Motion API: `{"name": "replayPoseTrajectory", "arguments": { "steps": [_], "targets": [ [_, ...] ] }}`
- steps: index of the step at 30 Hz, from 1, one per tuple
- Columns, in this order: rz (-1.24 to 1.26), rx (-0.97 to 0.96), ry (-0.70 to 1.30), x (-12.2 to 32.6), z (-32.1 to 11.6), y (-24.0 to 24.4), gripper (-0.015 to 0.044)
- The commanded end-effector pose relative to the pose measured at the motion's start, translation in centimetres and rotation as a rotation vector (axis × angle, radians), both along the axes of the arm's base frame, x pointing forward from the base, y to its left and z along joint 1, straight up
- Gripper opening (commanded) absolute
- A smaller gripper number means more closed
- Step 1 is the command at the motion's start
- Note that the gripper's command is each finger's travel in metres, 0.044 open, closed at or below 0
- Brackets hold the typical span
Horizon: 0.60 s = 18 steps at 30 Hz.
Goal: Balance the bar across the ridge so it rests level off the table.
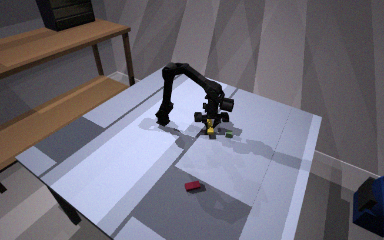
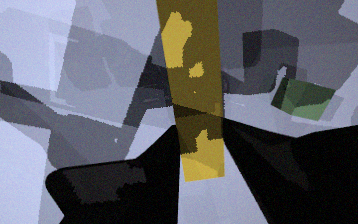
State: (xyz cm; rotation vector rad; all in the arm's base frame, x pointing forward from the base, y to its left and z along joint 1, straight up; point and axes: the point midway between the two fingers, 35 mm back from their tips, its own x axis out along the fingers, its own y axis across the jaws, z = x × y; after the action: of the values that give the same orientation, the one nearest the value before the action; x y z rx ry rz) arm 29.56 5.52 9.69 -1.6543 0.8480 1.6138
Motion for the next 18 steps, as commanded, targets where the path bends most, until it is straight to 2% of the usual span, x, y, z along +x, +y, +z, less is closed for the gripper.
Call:
{"name": "replayPoseTrajectory", "arguments": {
  "steps": [1, 18],
  "targets": [
    [0.003, 0.004, 0.001, 0.0, -0.09, 0.07, 0.0],
    [0.003, 0.004, 0.001, 0.01, -0.24, 0.07, 0.0]
  ]
}}
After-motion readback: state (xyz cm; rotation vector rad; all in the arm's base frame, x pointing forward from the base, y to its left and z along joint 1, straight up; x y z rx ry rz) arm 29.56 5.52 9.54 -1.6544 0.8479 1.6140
